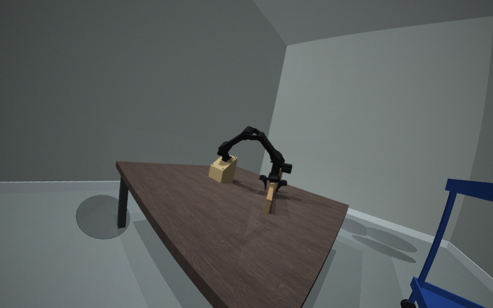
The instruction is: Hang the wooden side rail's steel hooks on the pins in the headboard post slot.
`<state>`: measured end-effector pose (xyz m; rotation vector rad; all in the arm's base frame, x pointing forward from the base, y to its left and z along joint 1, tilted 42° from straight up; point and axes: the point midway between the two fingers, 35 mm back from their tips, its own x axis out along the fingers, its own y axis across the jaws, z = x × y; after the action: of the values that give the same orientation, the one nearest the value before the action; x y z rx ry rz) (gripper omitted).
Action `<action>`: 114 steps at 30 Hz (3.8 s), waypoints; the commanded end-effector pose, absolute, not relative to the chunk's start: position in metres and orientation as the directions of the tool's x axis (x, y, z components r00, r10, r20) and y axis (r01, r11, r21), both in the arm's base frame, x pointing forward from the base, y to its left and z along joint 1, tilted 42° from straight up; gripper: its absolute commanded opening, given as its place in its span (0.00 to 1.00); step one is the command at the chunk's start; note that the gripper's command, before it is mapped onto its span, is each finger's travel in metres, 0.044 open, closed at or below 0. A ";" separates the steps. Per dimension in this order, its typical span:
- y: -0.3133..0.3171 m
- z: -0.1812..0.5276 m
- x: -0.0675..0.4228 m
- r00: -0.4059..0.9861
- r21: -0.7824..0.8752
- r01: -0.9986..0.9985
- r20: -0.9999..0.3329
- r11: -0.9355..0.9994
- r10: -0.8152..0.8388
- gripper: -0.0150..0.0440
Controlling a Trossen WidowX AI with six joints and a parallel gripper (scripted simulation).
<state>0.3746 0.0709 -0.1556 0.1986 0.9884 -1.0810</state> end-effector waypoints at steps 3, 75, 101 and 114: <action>0.069 -0.157 0.374 0.108 -0.316 0.807 -0.752 0.499 -0.651 0.56; 0.059 -0.152 0.340 0.106 -0.024 0.982 -0.752 0.188 -0.651 0.25; 0.061 -0.151 0.343 0.106 -0.010 0.985 -0.752 0.172 -0.651 0.25; 0.063 -0.149 0.342 0.106 -0.010 0.985 -0.752 0.172 -0.651 0.25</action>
<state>0.3419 0.0600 -0.1508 0.5739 0.7152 -1.3117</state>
